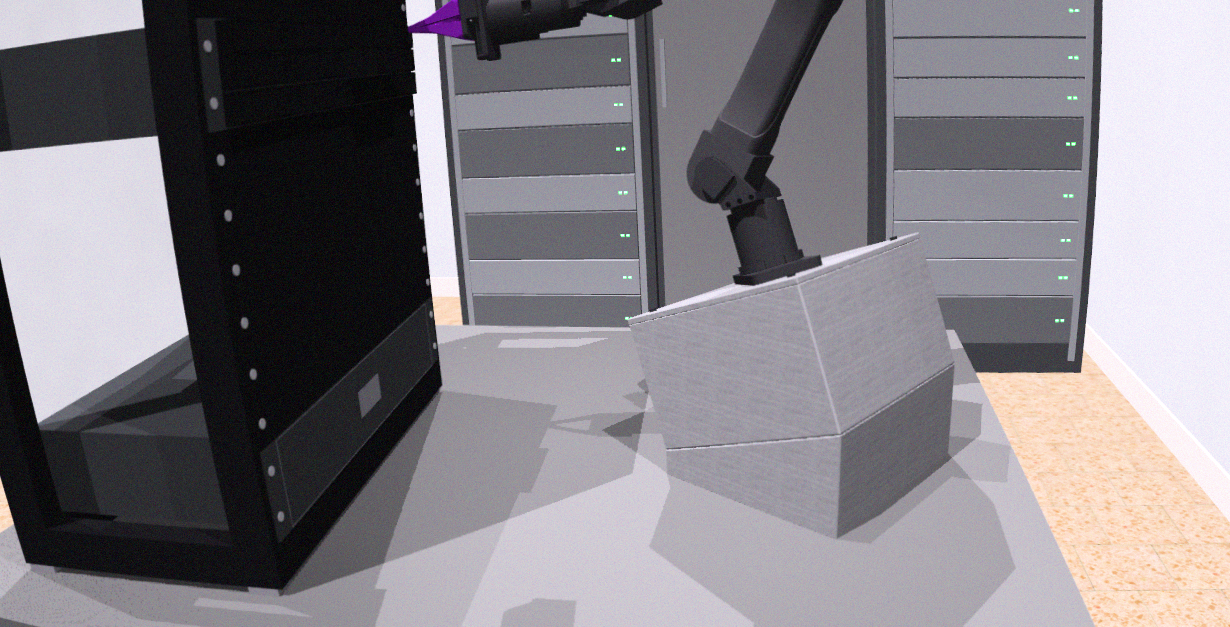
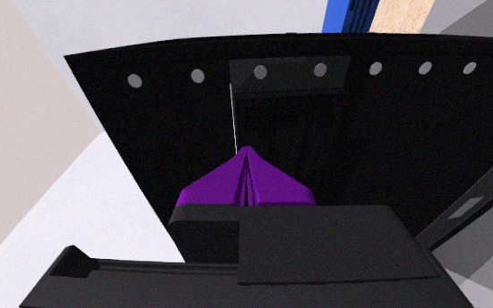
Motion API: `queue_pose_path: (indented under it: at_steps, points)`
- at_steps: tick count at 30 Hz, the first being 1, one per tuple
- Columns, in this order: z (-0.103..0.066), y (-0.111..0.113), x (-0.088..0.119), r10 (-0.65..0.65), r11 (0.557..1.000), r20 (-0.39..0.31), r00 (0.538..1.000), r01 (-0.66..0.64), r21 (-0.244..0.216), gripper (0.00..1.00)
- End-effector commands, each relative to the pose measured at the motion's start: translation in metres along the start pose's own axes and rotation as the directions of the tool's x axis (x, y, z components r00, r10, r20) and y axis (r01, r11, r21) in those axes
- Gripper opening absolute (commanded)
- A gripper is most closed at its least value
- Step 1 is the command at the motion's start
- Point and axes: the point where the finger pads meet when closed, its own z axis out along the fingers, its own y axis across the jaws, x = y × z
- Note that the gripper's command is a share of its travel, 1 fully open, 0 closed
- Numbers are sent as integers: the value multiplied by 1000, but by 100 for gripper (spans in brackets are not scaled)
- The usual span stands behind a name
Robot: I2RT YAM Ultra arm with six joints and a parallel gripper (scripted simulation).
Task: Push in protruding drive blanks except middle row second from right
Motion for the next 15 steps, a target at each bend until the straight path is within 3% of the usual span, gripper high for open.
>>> queue_pose_path:
  at_steps: [1,3,8,15]
  points:
    - [-25,23,-4,-34,995,20,999,36,-93,0]
    - [-38,16,-3,-23,997,17,1000,24,-70,0]
    - [-66,13,-3,-21,997,18,1000,22,-71,0]
    - [-79,12,-2,-20,997,18,1000,21,-72,0]
